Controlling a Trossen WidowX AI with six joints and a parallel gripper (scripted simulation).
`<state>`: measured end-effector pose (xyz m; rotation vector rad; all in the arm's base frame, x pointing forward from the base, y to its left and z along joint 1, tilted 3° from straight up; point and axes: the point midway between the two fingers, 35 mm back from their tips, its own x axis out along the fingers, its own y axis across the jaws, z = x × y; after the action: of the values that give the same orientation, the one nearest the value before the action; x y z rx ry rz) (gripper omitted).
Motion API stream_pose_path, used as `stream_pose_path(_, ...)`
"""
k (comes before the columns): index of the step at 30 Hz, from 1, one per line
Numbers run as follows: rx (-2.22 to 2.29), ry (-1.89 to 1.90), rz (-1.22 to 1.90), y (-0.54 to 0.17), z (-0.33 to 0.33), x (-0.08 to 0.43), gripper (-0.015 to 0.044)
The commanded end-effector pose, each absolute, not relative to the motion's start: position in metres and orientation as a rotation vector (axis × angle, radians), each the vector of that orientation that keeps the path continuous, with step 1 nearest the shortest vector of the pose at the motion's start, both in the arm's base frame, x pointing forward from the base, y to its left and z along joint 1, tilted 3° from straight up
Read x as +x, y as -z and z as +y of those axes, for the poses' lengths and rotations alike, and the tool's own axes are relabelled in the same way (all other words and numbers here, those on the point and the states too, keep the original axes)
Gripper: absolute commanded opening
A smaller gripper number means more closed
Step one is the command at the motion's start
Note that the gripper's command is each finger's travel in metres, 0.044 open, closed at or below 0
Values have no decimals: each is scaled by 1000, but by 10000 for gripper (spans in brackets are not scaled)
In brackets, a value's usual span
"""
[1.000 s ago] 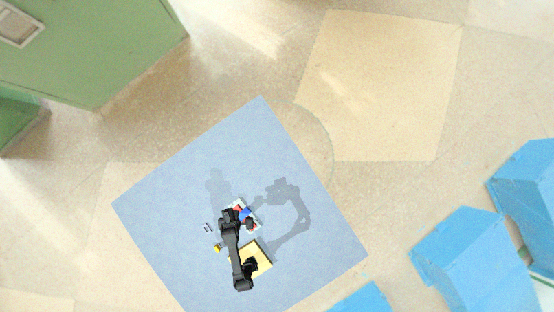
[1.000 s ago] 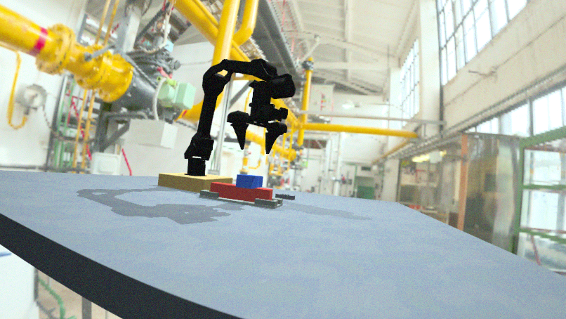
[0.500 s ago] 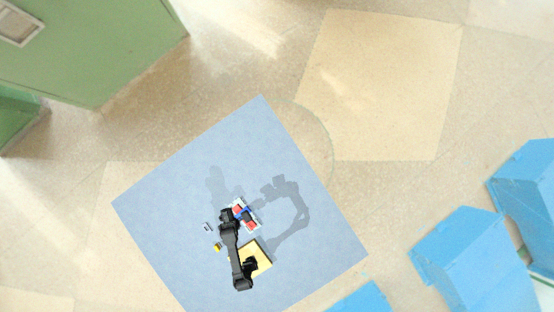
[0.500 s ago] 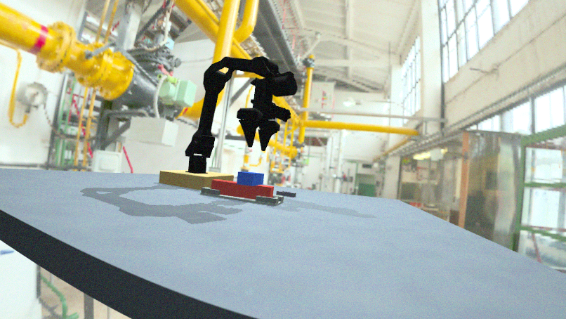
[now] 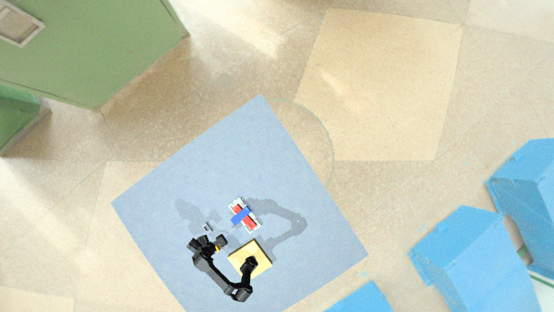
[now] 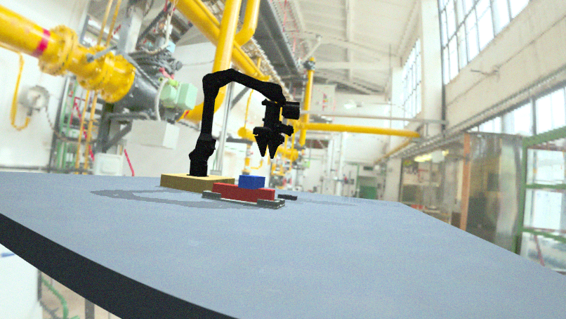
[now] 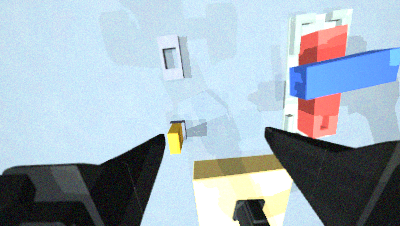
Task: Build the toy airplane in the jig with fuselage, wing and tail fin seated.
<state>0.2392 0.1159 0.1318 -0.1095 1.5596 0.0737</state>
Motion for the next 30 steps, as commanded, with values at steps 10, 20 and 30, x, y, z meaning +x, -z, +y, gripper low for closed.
stream_pose_path(10,-119,-72,1561,-115,170,170,440)
stream_pose_path(20,-119,-72,1561,-58,168,170,440)
stream_pose_path(30,-120,-72,1561,-44,168,171,440)
